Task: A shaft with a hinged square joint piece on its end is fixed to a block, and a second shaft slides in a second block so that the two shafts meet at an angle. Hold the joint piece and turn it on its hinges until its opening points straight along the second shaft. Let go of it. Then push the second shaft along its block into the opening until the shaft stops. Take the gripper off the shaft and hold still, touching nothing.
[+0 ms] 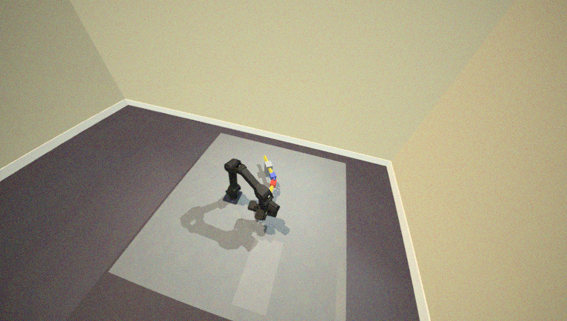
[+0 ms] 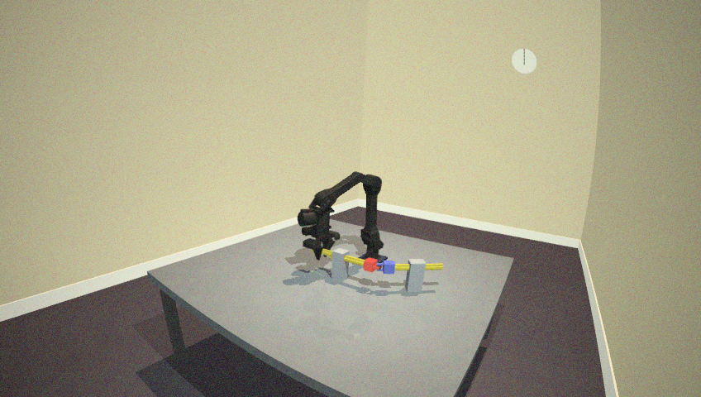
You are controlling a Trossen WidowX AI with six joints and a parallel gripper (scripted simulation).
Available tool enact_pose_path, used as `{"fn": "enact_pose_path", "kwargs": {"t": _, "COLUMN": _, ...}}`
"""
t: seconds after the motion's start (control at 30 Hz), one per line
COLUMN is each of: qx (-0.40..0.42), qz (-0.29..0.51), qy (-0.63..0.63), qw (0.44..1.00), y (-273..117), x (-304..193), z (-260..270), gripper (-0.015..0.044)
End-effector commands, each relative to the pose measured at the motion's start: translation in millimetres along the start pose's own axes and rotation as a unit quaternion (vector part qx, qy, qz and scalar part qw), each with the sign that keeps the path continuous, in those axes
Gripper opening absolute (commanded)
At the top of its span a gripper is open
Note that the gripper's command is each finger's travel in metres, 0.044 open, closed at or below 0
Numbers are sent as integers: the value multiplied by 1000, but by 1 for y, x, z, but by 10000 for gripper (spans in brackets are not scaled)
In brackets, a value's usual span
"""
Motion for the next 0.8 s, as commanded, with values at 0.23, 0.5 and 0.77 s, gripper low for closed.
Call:
{"fn": "enact_pose_path", "kwargs": {"t": 0.23, "qx": 0, "qz": 0, "qy": -1, "qw": 1000, "y": 0, "x": 0, "z": 0, "gripper": 440}}
{"fn": "enact_pose_path", "kwargs": {"t": 0.5, "qx": 0, "qz": 0, "qy": -1, "qw": 1000, "y": 0, "x": 0, "z": 0, "gripper": 440}}
{"fn": "enact_pose_path", "kwargs": {"t": 0.77, "qx": 0, "qz": 2, "qy": 0, "qw": 1000, "y": -29, "x": 0, "z": 0, "gripper": 440}}
Point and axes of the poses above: the point midway between the two fingers, 35 mm back from their tips, its own y axis out along the fingers, its own z axis across the jaws, x = y × z, the point moved 7 cm from there along -y, back along the fingers, and after that the axes turned 8 degrees about y, right-handed, at the moved point
